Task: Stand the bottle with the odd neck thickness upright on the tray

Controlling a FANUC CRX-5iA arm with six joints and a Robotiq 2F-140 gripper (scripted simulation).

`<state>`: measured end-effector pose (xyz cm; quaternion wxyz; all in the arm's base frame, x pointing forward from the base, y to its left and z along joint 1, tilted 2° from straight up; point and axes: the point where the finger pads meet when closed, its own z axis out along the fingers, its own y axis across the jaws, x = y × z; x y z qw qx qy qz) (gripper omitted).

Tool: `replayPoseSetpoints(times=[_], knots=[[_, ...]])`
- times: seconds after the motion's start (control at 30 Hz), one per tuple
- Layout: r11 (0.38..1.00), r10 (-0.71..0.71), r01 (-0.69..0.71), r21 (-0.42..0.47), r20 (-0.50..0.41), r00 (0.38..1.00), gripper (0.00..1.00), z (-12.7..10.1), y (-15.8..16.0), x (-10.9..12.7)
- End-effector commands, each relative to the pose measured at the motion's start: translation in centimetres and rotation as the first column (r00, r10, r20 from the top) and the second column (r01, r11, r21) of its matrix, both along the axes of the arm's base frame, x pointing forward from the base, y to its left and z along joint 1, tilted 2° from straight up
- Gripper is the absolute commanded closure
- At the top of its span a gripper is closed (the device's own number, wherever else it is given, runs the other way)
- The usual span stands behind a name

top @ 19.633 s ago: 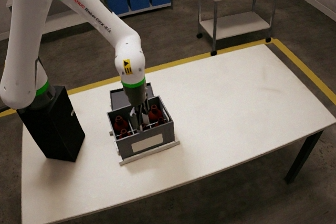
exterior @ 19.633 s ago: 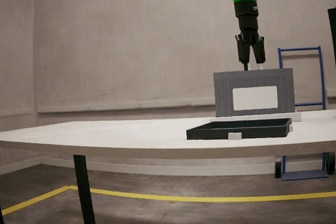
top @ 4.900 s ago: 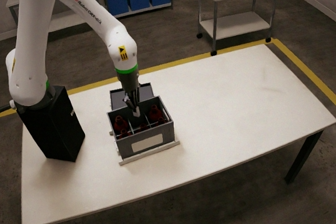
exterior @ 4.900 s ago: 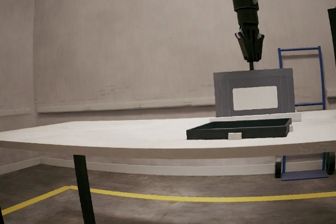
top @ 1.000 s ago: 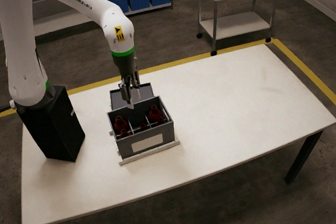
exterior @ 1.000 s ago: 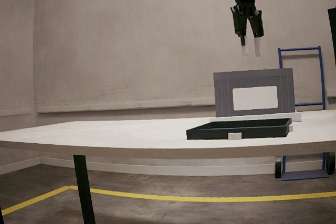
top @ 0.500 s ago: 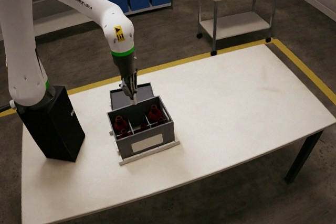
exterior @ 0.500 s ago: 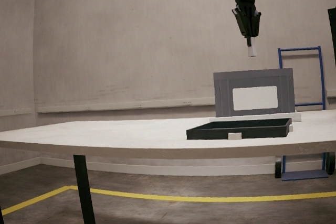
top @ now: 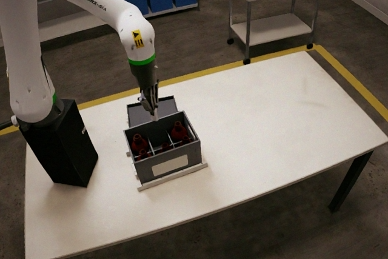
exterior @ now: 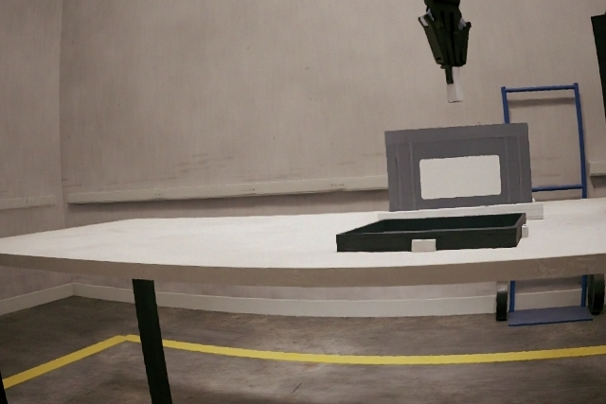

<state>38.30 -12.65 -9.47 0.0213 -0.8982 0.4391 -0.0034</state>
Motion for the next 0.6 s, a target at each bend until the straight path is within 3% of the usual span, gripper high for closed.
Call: replayPoseSetpoints(times=[0.0, 0.23, 0.33, 0.57], knots=[[1.0, 0.0, 0.0, 0.0, 0.001, 1.0, 0.9, 0.1, 0.0, 0.1], [1.0, 0.0, 0.0, 0.0, 0.001, 1.0, 0.9, 0.1, -0.1, 0.2], [1.0, 0.0, 0.0, -0.001, 0.001, 1.0, 0.9, 0.2, -3.2, 3.2], [1.0, 0.0, 0.0, -0.001, 0.001, 1.0, 0.9, 0.0, -8.3, 6.8]])
